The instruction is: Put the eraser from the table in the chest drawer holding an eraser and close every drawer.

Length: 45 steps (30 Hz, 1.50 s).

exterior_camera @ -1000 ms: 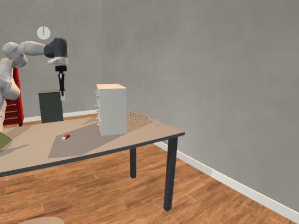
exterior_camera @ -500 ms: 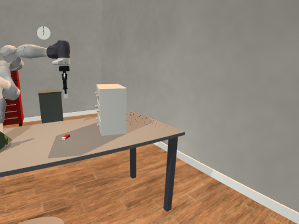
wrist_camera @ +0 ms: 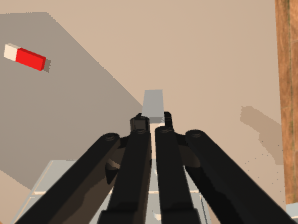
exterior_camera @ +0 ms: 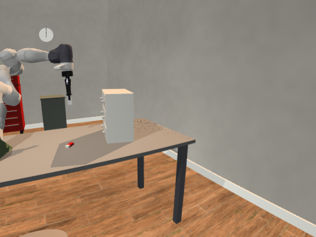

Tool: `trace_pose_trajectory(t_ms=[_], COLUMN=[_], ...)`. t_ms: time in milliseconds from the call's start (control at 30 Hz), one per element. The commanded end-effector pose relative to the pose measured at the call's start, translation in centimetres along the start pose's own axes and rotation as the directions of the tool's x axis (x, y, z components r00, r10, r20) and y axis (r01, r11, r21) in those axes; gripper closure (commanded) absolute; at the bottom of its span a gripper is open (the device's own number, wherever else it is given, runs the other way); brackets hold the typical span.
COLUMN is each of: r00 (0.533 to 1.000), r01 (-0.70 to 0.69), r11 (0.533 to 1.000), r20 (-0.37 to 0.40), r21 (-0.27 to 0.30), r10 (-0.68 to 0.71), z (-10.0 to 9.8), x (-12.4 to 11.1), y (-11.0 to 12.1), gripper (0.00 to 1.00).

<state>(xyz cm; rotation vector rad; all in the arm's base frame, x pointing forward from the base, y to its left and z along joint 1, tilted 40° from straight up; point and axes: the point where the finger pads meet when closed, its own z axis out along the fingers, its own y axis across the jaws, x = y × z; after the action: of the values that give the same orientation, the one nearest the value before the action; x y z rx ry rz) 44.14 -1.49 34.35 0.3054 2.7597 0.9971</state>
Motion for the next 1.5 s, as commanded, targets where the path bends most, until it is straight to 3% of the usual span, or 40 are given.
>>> trace_pose_trajectory(t_ms=[0,100,300,600,667,867,1067,1467], r00=[0.998,0.996,0.966,0.835,0.835,0.752,0.698,0.669], r01=[-0.014,-0.014,-0.014,-0.013,-0.013,-0.013,-0.014,-0.014], r11=[1.0,1.0,1.0,1.0,1.0,1.0,1.0,1.0], r20=[0.065,0.086,0.257,0.55,0.55,0.659,0.716,0.743], r21=[0.003,0.003,0.003,0.003,0.003,0.003,0.003,0.004], r10=[0.014,0.014,0.013,0.01,0.01,0.008,0.007,0.007], z=[0.5,0.7,2.8,6.6,6.6,8.2,9.2,9.6], x=[-1.0,-1.3,-3.2,-6.9,-6.9,-8.4,-9.3,-9.7], y=[-0.1,0.0,-0.1,-0.1,-0.1,-0.2,-0.2,-0.2], gripper=[1.0,1.0,1.0,1.0,1.0,1.0,1.0,1.0])
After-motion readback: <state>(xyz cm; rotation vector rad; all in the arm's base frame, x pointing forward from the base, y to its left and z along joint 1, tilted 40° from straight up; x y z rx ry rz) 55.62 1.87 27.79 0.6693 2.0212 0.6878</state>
